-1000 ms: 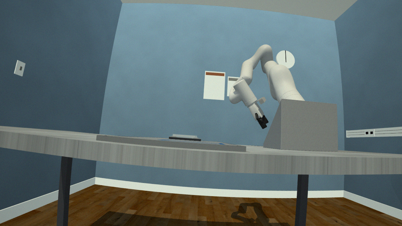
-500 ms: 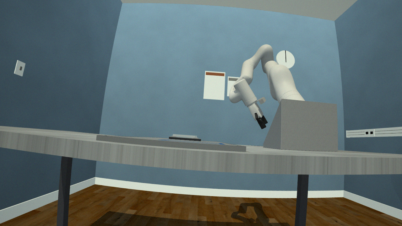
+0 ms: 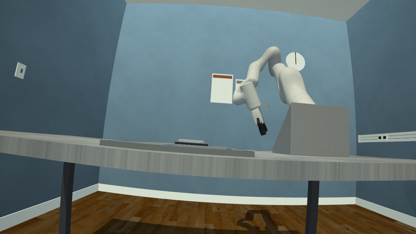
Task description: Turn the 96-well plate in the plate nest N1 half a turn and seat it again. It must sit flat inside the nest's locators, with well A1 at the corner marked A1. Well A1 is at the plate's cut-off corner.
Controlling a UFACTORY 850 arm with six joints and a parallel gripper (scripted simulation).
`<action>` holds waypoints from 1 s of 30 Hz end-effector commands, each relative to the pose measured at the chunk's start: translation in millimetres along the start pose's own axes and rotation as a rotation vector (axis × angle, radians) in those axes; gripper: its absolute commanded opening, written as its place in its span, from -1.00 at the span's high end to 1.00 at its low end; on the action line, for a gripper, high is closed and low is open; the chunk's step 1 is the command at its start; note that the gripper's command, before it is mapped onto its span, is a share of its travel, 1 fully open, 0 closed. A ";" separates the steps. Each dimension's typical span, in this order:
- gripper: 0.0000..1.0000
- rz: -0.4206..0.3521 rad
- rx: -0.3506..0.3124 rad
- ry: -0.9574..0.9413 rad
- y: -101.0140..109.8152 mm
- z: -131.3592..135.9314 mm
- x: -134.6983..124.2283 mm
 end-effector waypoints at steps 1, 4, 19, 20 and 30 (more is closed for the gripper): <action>-1.00 -0.079 -0.024 0.051 1.0 3.0 -11.7; -1.00 -0.093 -0.028 0.061 3.3 7.0 -25.0; -1.00 -0.277 -0.085 0.200 15.5 22.1 -65.9; -1.00 -0.277 -0.085 0.200 17.0 24.0 -70.3; -1.00 -0.389 -0.119 0.298 30.9 39.6 -101.9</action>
Point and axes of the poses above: the point where the finger pads meet when closed, its own y axis back along the fingers, its own z axis across the jaws, x = y × z, the point moved 6 cm from there along y, back along the fingers, and after that the axes turned 6 degrees about y, right-handed, at the moved point
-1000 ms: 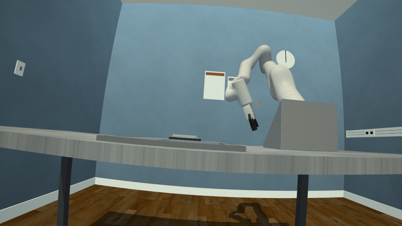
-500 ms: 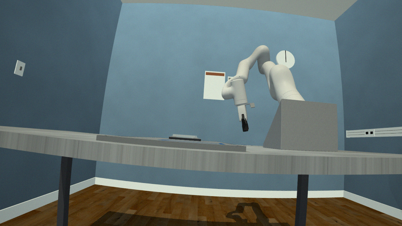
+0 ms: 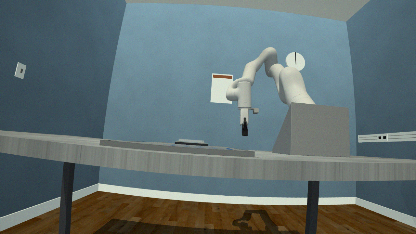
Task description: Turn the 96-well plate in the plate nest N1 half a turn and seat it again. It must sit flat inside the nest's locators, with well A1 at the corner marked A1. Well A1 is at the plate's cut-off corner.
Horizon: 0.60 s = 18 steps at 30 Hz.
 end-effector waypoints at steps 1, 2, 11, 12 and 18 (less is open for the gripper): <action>-1.00 -0.034 -0.011 0.028 -1.0 2.4 -12.4; -1.00 -0.034 -0.011 0.028 -1.0 2.4 -12.4; -1.00 -0.164 -0.053 0.154 2.1 11.0 -44.5; -1.00 -0.178 -0.058 0.167 2.6 12.2 -48.4; -1.00 -0.222 -0.073 0.215 5.3 18.2 -65.1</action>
Point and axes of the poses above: the point where the finger pads meet when closed, its own y axis back along the fingers, its own z axis across the jaws, x = y × z, the point moved 6 cm from there along y, back along the fingers, and after that the axes turned 6 degrees about y, right-handed, at the moved point
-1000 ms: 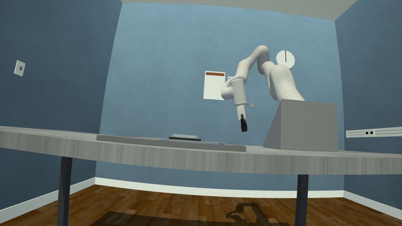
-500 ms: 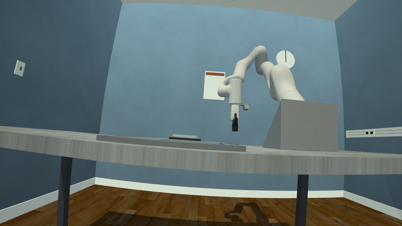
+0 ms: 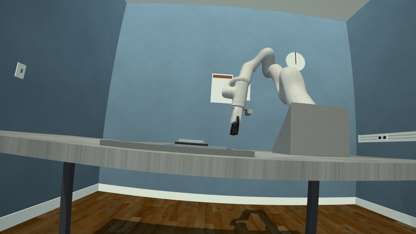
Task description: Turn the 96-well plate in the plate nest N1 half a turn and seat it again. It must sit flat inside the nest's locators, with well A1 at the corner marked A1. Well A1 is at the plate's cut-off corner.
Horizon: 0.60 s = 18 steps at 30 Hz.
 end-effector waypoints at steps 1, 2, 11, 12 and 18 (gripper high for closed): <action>-1.00 -0.037 -0.011 0.037 -1.0 0.8 -8.4; -1.00 -0.059 -0.019 0.061 -1.1 1.4 -11.9; -1.00 -0.148 -0.051 0.163 -0.3 9.5 -45.2; -1.00 -0.148 -0.051 0.163 -0.1 10.6 -48.7; -1.00 -0.209 -0.073 0.240 0.8 14.0 -59.4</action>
Point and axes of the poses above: the point where the finger pads meet when closed, its own y axis back along the fingers, its own z axis across the jaws, x = y × z, the point moved 6 cm from there along y, back along the fingers, and after that the axes turned 6 degrees about y, right-handed, at the moved point
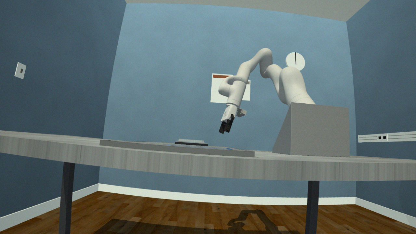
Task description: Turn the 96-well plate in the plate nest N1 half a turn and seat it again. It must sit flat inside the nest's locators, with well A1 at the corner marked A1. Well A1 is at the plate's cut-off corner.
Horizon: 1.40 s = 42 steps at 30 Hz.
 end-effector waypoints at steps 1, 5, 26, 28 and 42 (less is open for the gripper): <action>-1.00 -0.042 -0.013 0.047 -1.7 0.4 -10.1; -1.00 -0.099 -0.037 0.125 -2.9 3.0 -26.3; -1.00 -0.286 -0.120 0.423 -2.7 23.1 -89.5; -1.00 -0.296 -0.124 0.440 -2.2 26.0 -95.5; -1.00 -0.437 -0.201 0.741 2.5 51.3 -134.1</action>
Point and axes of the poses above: the point where the finger pads meet when closed, its own y axis back along the fingers, its own z axis across the jaws, x = y × z, the point moved 6 cm from there along y, back along the fingers, and after that the axes turned 6 degrees about y, right-handed, at the moved point
